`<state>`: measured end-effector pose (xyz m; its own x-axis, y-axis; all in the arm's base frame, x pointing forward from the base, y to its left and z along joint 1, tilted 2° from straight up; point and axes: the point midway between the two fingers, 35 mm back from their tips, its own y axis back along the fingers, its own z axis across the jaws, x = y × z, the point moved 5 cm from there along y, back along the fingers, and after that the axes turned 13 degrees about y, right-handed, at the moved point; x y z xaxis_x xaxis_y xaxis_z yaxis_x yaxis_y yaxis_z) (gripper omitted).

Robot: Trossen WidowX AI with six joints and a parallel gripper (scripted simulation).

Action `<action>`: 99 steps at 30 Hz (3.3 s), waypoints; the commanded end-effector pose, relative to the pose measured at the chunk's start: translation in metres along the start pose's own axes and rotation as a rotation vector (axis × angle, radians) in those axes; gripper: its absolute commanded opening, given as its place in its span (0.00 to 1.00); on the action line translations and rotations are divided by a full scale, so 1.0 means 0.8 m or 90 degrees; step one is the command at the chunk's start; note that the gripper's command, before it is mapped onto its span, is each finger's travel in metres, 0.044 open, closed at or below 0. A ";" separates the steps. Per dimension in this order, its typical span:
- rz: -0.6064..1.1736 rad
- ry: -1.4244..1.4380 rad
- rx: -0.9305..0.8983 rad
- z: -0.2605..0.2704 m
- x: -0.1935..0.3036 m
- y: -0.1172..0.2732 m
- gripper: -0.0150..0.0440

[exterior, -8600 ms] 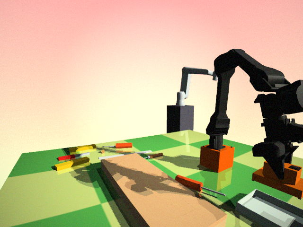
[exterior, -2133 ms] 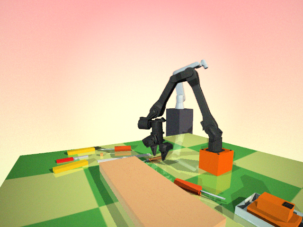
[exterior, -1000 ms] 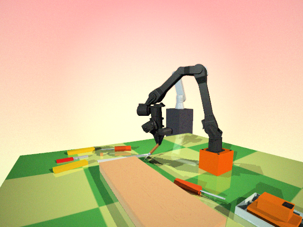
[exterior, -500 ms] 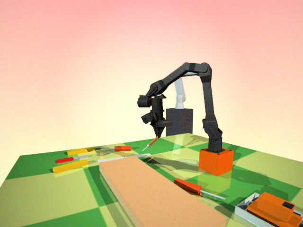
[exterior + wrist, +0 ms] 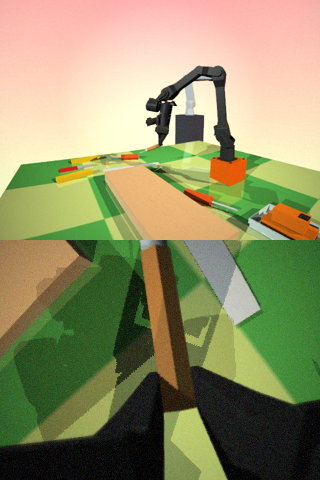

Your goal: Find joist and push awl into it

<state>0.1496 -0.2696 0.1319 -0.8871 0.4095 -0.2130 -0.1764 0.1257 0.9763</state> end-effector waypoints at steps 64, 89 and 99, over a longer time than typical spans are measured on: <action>-0.188 -1.206 -0.698 0.013 -0.060 0.054 0.25; 0.066 -1.383 -0.948 0.028 -0.059 0.081 0.25; 0.135 -1.313 -0.873 0.074 -0.092 0.069 0.25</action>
<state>0.2134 -0.2463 0.1981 0.2503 0.3547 0.9009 -0.9644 0.0091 0.2643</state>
